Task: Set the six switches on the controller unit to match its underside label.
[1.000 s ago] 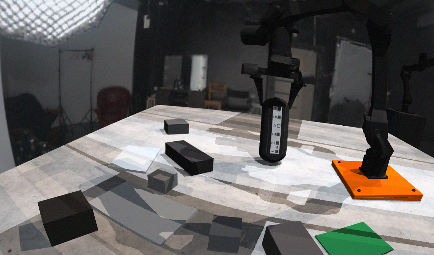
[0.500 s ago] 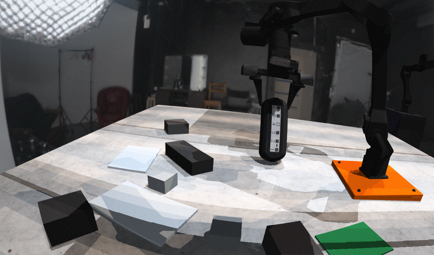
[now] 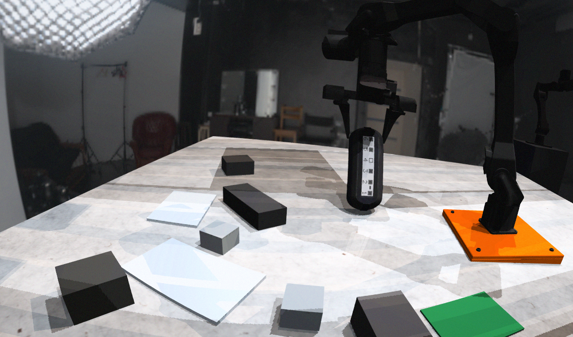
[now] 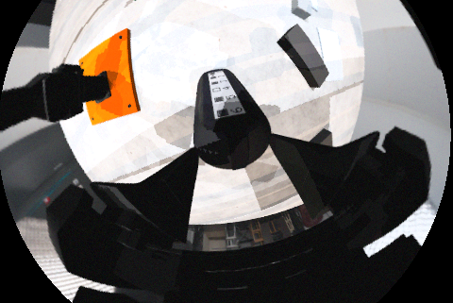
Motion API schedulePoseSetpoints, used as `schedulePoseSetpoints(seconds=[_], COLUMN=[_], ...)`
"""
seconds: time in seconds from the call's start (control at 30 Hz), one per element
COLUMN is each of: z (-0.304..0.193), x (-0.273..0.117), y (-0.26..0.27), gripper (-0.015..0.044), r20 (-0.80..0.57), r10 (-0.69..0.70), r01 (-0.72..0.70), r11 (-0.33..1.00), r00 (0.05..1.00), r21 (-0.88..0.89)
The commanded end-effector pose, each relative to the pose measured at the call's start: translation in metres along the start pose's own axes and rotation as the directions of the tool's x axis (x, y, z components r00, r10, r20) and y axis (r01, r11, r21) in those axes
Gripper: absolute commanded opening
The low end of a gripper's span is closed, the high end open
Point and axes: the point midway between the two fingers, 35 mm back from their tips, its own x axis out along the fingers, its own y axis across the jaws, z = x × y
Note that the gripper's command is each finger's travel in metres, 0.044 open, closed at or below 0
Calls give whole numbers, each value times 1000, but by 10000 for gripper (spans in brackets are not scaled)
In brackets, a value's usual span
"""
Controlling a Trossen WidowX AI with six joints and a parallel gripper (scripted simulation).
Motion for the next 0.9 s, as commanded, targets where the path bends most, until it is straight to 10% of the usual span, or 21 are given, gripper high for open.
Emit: schedulePoseSetpoints(seconds=[0.0,0.87], z=[-2,-20], x=[7,17], y=[0,0], gripper=[338,338], r20=[8,6], r10=[17,17], r01=[-17,-17], r11=[1000,1000], r00=[1000,1000], r21=[-9,-9])
